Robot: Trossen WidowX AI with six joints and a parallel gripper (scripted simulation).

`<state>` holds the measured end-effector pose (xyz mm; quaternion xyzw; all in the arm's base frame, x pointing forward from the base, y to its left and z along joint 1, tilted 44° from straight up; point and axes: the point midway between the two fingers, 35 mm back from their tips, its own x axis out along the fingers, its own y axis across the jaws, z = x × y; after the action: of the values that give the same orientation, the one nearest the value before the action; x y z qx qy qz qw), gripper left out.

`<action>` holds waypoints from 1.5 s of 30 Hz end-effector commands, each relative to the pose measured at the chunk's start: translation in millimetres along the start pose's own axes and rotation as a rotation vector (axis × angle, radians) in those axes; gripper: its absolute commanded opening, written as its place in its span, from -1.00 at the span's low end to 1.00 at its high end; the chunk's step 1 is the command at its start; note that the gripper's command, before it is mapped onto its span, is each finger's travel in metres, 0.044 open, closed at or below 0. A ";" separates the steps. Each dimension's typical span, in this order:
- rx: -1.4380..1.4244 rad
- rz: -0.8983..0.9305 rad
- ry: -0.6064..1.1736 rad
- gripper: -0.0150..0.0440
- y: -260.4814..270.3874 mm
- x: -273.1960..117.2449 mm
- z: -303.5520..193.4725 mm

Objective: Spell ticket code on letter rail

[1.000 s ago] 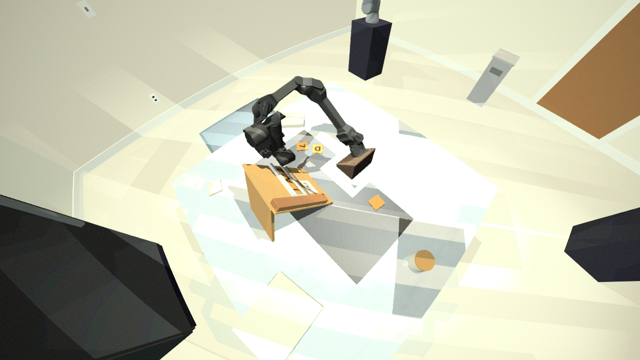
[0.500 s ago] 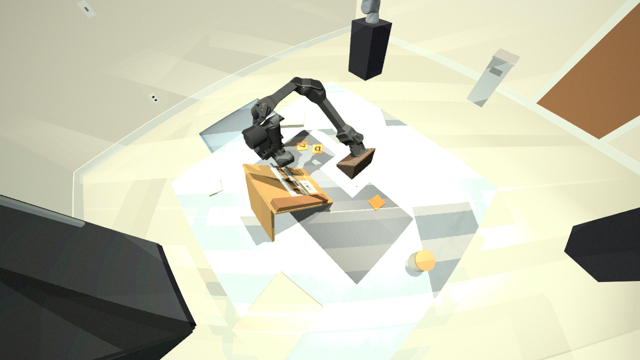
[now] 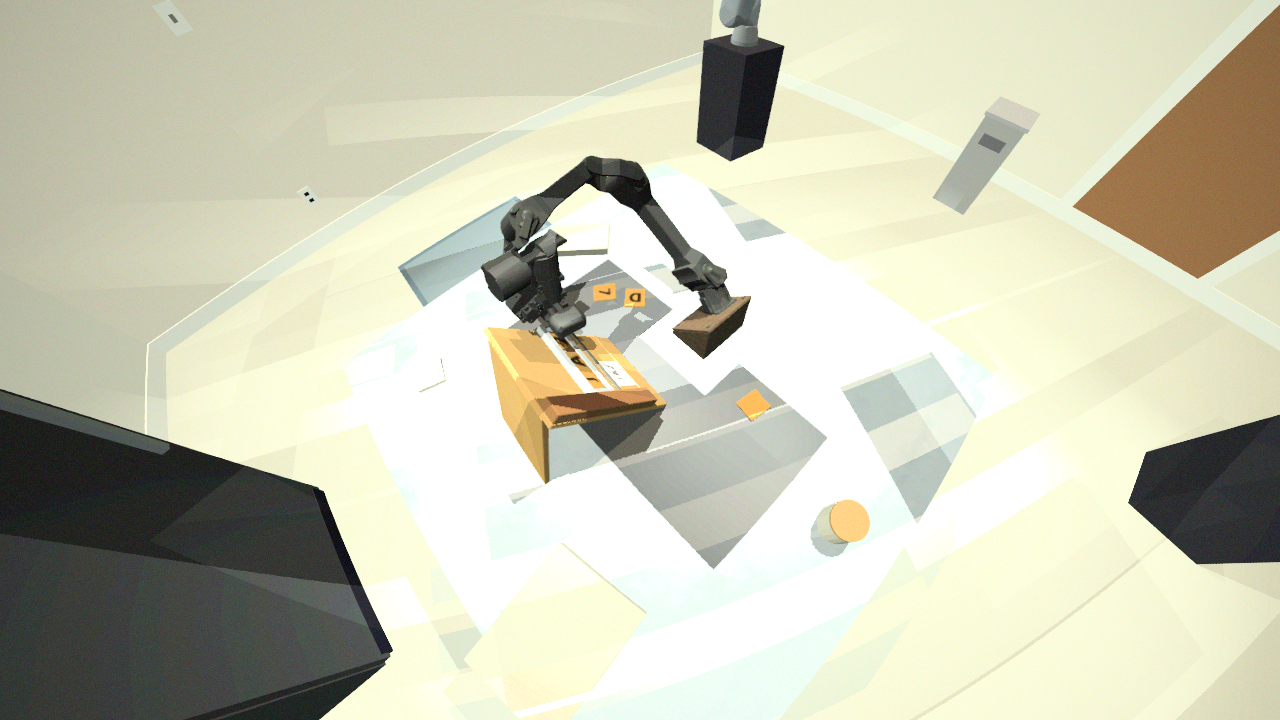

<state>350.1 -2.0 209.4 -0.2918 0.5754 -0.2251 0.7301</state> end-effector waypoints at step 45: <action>-0.002 0.001 -0.002 -0.49 7.9 7.1 5.8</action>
<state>357.0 -0.8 201.4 -0.2941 0.5754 -0.2231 0.7299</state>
